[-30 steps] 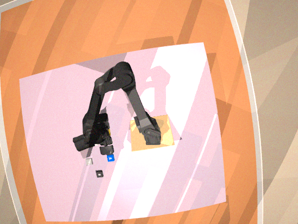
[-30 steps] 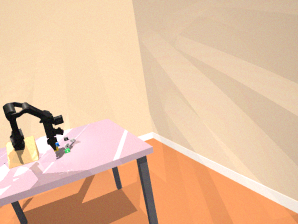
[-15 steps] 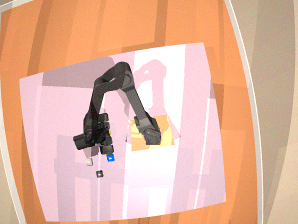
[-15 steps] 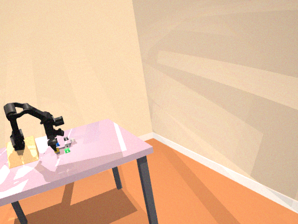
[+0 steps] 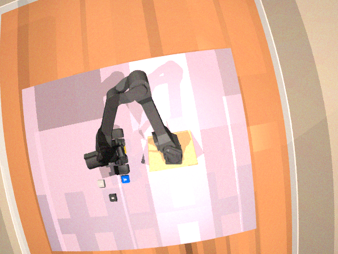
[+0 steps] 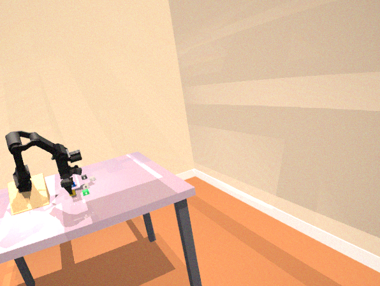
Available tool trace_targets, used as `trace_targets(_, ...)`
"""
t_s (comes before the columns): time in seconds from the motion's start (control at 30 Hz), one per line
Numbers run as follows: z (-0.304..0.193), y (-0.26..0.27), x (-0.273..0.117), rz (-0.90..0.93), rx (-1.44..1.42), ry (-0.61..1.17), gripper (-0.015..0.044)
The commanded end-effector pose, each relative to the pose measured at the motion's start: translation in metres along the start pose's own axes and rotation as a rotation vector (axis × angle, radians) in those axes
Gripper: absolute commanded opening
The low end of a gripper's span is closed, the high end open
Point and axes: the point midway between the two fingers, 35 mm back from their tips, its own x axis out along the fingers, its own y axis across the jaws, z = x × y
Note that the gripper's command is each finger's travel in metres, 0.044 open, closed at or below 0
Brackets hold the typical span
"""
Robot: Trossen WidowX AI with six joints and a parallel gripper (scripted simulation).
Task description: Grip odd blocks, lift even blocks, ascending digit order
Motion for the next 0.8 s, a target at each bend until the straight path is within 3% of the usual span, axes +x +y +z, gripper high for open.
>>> trace_targets(0.0, 0.0, -0.001, 0.0, -0.005, -0.005, -0.003, 0.0199)
trace_targets(0.27, 0.0, -0.001, 0.0, -0.005, -0.005, -0.003, 0.04)
trace_targets(0.6, 0.001, 0.0, -0.036, -0.003, -0.005, -0.003, 0.04)
trace_targets(0.67, 0.002, 0.001, -0.046, 0.0, -0.006, -0.003, 0.0348)
trace_targets(0.77, 0.003, 0.002, -0.093, 0.005, -0.007, -0.003, 0.0269)
